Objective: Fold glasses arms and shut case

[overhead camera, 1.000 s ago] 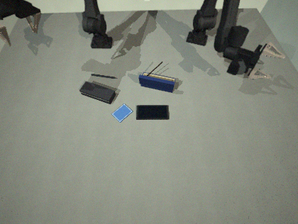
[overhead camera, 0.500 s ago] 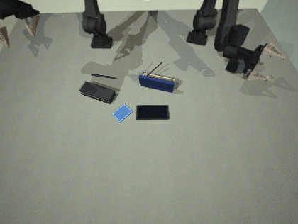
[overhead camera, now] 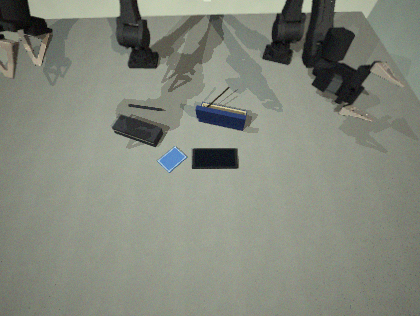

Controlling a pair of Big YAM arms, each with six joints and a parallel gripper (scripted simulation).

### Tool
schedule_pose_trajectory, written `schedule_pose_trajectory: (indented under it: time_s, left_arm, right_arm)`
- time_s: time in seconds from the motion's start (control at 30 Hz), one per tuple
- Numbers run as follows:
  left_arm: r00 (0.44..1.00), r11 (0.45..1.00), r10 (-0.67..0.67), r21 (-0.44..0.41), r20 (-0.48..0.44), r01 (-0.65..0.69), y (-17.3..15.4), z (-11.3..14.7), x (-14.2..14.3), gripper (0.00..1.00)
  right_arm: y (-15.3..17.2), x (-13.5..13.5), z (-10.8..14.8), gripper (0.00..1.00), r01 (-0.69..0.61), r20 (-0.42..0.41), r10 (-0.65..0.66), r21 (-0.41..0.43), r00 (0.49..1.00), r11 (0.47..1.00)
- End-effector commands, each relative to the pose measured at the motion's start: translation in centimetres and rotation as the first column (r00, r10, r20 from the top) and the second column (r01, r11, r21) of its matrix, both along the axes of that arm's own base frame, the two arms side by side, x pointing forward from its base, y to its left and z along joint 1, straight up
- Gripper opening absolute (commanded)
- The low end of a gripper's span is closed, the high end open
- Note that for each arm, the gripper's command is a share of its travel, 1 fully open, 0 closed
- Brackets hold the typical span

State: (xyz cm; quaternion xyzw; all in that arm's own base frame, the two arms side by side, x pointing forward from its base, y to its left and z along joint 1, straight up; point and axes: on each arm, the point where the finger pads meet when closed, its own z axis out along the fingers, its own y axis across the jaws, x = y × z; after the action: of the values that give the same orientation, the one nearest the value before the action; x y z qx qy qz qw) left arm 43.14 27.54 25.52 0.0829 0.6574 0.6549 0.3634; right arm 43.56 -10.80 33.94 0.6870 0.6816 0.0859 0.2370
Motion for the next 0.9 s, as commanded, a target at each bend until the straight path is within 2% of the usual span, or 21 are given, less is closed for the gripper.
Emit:
schedule_pose_trajectory:
  time_s: [0.0, 0.2, 0.27, 0.3, 0.33, 0.37, 0.43, 0.67, 0.77, 0.83, 0.87]
  left_arm:
    - [0.986, 0.996, -0.066, -0.051, 0.151, 0.074, -1.0, 4.9, 2.9, 1.00]
    - [0.957, 0.973, -0.163, -0.120, 0.239, 0.196, -3.2, 7.3, 5.4, 1.00]
    - [0.957, 0.973, -0.163, -0.120, 0.239, 0.196, -3.2, 7.3, 5.4, 1.00]
    - [0.959, 0.967, -0.169, -0.148, 0.226, 0.205, -3.2, 6.0, 5.9, 1.00]
    - [0.953, 0.961, -0.187, -0.157, 0.238, 0.227, -3.7, 6.5, 6.6, 1.00]
    - [0.940, 0.956, -0.203, -0.154, 0.276, 0.252, -4.3, 8.3, 6.4, 1.00]
    - [0.921, 0.939, -0.234, -0.173, 0.311, 0.297, -5.4, 9.6, 7.1, 1.00]
    - [0.862, 0.865, -0.312, -0.257, 0.399, 0.431, -8.6, 12.0, 9.4, 1.00]
    - [0.827, 0.825, -0.339, -0.281, 0.448, 0.490, -10.1, 14.0, 9.8, 1.00]
    - [0.827, 0.825, -0.339, -0.281, 0.448, 0.490, -10.1, 14.0, 9.8, 1.00]
    - [0.834, 0.812, -0.338, -0.314, 0.436, 0.493, -10.1, 12.5, 10.3, 1.00]
  right_arm:
    - [1.1, 1.0, 0.4, 1.00, -0.140, 0.046, 0.143, -0.067, 0.989, 0.988]
    - [2.0, 2.8, 1.3, 1.00, -0.267, 0.108, 0.287, -0.168, 0.952, 0.949]
    - [2.0, 2.8, 1.3, 1.00, -0.267, 0.108, 0.287, -0.168, 0.952, 0.949]
    - [1.5, 3.3, 0.8, 1.00, -0.277, 0.104, 0.299, -0.180, 0.949, 0.944]
    - [2.1, 3.4, 1.7, 1.00, -0.298, 0.126, 0.327, -0.204, 0.937, 0.932]
    - [2.3, 3.6, 1.9, 1.00, -0.317, 0.134, 0.351, -0.223, 0.927, 0.922]
    - [2.8, 4.2, 2.4, 1.00, -0.352, 0.149, 0.399, -0.265, 0.905, 0.898]
    - [3.8, 5.9, 3.9, 1.00, -0.438, 0.177, 0.541, -0.412, 0.822, 0.799]
    - [4.5, 6.5, 4.5, 1.00, -0.465, 0.179, 0.599, -0.476, 0.780, 0.747]
    - [4.5, 6.5, 4.5, 1.00, -0.465, 0.179, 0.599, -0.476, 0.780, 0.747]
    - [4.1, 6.9, 4.2, 1.00, -0.468, 0.170, 0.608, -0.491, 0.776, 0.735]
